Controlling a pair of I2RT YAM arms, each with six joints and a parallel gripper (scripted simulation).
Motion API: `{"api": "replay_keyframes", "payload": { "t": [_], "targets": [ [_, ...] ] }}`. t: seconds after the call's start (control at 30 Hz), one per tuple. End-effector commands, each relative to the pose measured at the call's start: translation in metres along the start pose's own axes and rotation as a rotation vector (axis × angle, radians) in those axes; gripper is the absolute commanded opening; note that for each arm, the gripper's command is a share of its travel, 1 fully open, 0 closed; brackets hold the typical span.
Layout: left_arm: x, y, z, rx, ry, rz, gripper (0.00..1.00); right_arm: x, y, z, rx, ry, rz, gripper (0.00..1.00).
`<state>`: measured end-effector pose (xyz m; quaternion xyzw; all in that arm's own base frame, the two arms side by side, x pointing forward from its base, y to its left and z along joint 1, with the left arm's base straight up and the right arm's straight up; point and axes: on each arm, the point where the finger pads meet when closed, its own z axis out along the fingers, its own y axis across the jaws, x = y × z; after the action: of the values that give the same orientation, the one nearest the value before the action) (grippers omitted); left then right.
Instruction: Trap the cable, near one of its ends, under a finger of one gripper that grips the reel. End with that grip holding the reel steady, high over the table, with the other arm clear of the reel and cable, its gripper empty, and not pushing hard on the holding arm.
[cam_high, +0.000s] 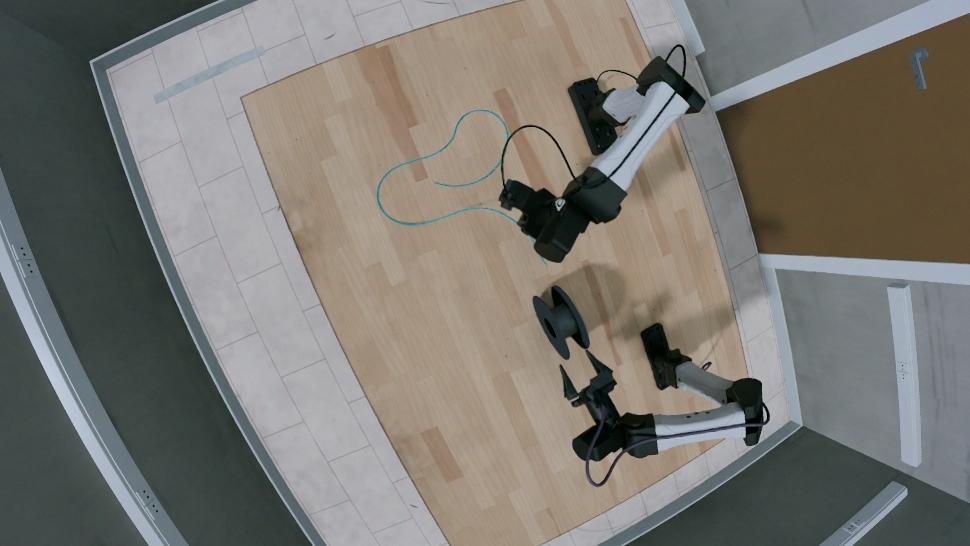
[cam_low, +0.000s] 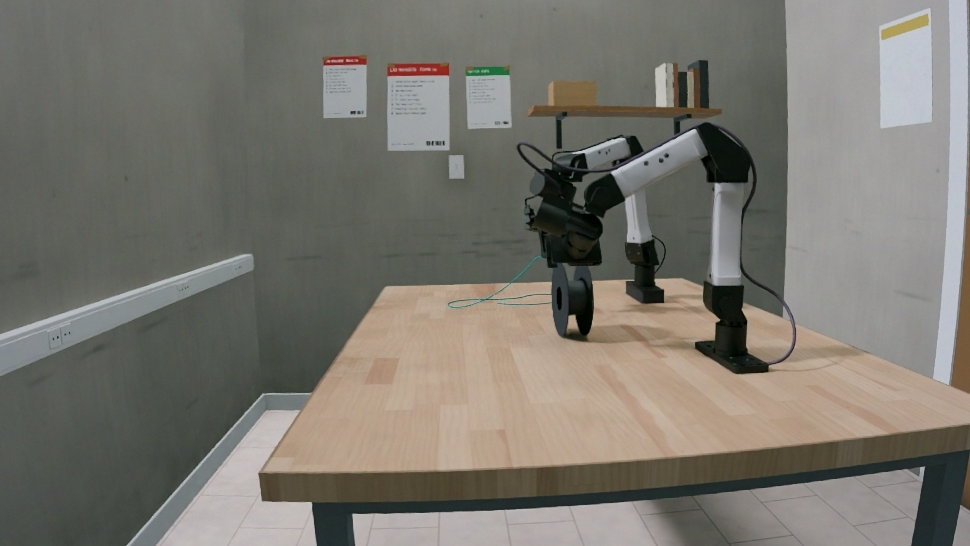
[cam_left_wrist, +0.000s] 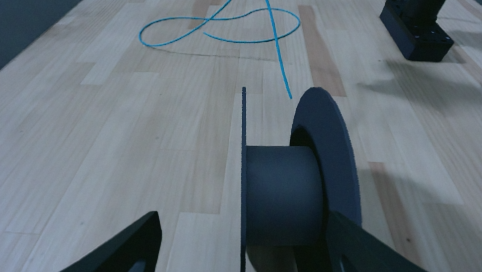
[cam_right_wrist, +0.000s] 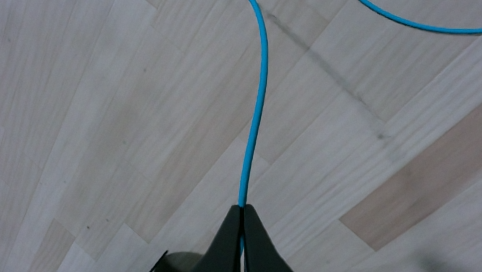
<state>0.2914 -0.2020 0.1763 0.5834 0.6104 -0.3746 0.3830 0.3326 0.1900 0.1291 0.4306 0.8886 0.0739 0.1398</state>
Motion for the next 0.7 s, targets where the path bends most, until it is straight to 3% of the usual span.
{"api": "replay_keyframes", "payload": {
  "t": [0.0,0.33,0.67],
  "targets": [
    [-0.004,0.0,0.006,-0.004,0.0,0.017,0.71,-0.007,0.008,-0.012,-0.057,-0.014,0.007,0.0],
    [-0.001,0.003,0.019,0.001,0.002,0.004,0.71,-0.003,0.023,-0.01,-0.089,0.038,0.037,0.0],
    [-0.002,0.004,0.034,0.0,0.002,0.005,0.71,0.005,0.038,-0.015,-0.254,0.269,0.241,0.0]
  ]
}}
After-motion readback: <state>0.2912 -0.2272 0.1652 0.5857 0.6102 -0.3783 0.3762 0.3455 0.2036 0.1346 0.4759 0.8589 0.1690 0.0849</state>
